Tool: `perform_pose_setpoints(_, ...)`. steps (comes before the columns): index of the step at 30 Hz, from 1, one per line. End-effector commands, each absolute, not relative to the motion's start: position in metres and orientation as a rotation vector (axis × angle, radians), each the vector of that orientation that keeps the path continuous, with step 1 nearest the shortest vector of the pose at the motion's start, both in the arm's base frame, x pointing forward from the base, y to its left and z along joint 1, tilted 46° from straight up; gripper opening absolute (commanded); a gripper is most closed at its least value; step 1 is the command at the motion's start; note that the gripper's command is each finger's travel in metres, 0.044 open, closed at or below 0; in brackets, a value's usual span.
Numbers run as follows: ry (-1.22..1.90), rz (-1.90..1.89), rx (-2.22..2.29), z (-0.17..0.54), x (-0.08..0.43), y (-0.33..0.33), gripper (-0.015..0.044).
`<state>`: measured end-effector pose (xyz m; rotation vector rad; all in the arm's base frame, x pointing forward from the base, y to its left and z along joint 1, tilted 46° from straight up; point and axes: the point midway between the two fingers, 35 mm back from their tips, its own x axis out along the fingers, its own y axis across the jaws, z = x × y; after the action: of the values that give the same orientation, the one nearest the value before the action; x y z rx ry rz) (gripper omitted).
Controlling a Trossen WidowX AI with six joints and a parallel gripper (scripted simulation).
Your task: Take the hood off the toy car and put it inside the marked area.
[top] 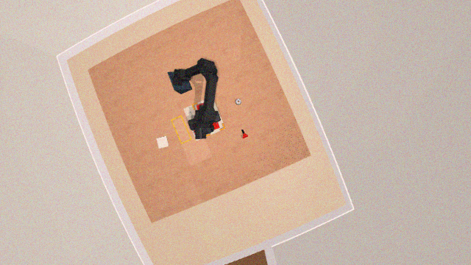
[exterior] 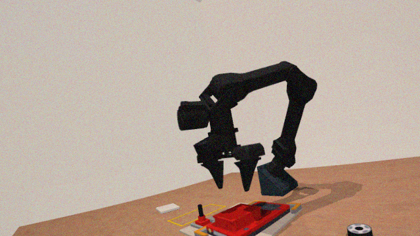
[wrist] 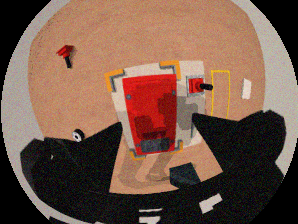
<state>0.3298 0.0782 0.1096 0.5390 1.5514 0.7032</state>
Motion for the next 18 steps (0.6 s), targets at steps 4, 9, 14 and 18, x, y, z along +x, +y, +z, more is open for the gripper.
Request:
perform_pose_setpoints(4, 1.553, 0.706, 0.543, 0.1068, 0.3296, 0.0820, 0.0440)
perform_pose_setpoints(9, 1.553, 0.705, 0.543, 0.1047, 0.3294, 0.0840, 0.0440)
perform_pose_setpoints(14, 1.553, 0.705, 0.543, 0.1027, 0.3293, 0.0860, 0.0440)
perform_pose_setpoints(18, 1.553, 0.705, 0.543, 0.1011, 0.3291, 0.0876, 0.0440)
